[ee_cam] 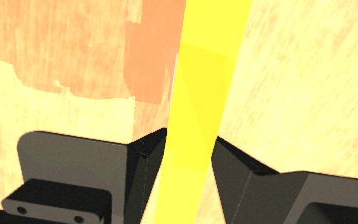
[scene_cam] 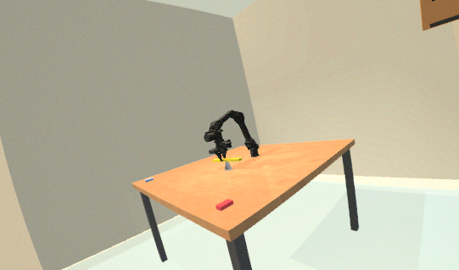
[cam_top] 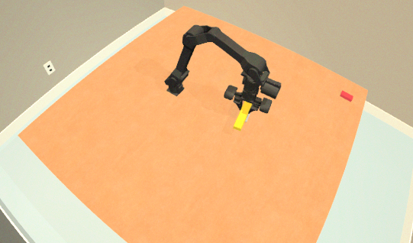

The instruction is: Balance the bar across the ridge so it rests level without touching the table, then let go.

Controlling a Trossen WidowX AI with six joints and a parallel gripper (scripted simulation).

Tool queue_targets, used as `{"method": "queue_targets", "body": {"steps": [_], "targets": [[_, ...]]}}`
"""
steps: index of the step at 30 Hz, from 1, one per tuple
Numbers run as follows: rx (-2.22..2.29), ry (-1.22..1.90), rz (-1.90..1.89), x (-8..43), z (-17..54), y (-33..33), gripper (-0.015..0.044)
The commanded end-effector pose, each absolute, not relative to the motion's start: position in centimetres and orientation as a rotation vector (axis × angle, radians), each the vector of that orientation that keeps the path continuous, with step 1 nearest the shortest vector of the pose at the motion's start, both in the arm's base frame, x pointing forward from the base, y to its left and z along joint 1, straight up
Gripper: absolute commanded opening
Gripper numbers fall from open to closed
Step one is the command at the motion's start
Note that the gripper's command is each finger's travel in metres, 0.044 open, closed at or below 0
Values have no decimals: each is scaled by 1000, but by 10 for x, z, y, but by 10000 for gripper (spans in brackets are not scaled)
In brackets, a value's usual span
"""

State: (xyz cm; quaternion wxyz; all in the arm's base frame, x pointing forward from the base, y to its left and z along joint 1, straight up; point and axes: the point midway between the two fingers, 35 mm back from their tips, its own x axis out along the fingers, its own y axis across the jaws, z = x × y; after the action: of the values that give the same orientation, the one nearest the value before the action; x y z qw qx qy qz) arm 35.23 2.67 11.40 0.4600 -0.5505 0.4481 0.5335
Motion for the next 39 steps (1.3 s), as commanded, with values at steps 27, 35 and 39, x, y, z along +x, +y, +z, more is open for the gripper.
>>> {"method": "queue_targets", "body": {"steps": [27, 35, 39], "targets": [[-1355, 1103, 1313, 352, 114, 27, 170], [-1355, 1103, 1313, 352, 114, 27, 171], [-1355, 1103, 1313, 352, 114, 27, 172]]}}
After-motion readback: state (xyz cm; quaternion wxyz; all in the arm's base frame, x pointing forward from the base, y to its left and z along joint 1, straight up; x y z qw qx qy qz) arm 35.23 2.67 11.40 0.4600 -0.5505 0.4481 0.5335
